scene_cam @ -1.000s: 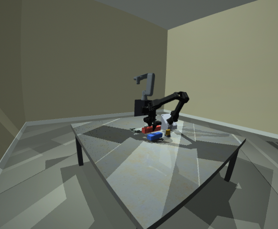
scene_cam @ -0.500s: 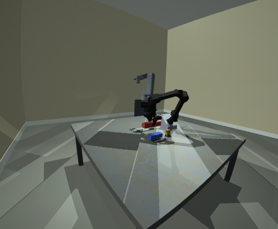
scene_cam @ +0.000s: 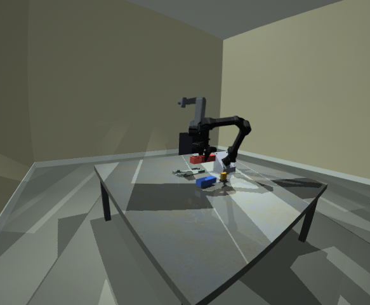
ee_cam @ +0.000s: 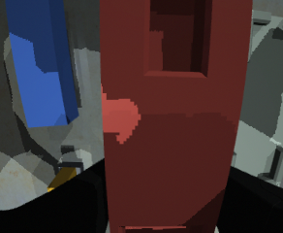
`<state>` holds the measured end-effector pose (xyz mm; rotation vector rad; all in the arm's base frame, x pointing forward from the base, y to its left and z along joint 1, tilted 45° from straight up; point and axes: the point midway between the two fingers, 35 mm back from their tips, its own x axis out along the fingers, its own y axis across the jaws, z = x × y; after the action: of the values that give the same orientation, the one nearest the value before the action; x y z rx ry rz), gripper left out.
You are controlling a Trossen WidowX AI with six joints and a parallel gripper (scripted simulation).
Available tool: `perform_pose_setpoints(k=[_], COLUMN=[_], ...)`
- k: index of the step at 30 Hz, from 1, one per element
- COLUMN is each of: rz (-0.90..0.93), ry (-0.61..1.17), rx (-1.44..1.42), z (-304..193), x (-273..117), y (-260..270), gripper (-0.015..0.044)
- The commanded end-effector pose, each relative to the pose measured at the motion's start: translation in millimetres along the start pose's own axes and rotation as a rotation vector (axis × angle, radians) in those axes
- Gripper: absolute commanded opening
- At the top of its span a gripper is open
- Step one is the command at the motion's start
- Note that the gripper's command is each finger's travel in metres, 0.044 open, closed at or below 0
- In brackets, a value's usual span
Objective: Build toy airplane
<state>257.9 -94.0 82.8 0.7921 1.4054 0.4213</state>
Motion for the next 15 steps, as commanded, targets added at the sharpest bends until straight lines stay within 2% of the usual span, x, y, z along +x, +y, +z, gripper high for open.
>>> perform_pose_setpoints(k=[1, 15], rz=[-0.005, -0.009], ry=[-0.007, -0.009], rx=[-0.007, -0.023], z=[0.1, 8.6], x=[-9.6, 3.2], y=[0.2, -37.5], gripper=[0.0000, 0.0000])
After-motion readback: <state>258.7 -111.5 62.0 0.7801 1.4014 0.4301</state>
